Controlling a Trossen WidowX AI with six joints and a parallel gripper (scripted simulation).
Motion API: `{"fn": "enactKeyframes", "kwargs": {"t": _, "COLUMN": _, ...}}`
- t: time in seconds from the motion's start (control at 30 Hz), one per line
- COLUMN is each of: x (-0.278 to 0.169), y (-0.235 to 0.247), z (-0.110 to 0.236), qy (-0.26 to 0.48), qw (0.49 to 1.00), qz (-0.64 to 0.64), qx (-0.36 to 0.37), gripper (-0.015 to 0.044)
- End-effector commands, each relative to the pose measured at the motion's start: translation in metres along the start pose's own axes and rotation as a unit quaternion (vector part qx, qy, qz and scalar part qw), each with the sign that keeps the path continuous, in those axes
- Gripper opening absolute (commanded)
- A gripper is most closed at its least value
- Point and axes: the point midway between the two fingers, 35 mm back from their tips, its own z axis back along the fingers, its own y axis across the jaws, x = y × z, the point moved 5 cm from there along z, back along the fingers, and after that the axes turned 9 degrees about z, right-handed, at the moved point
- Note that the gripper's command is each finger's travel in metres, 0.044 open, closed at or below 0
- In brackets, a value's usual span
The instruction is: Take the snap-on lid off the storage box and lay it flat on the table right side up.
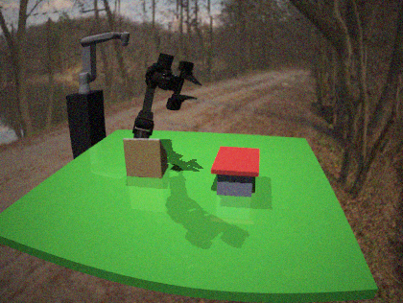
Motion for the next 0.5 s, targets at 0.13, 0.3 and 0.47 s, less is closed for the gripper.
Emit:
{"fn": "enactKeyframes", "kwargs": {"t": 0.13, "x": -0.064, "y": -0.07, "z": -0.027, "qy": 0.139, "qw": 0.985, "qz": -0.008, "qx": -0.106, "gripper": 0.0235}}
{"fn": "enactKeyframes", "kwargs": {"t": 0.3, "x": -0.107, "y": -0.113, "z": -0.029, "qy": 0.226, "qw": 0.959, "qz": -0.015, "qx": -0.172, "gripper": 0.0235}}
{"fn": "enactKeyframes", "kwargs": {"t": 0.47, "x": -0.109, "y": -0.115, "z": -0.028, "qy": 0.229, "qw": 0.958, "qz": -0.015, "qx": -0.174, "gripper": 0.0235}}
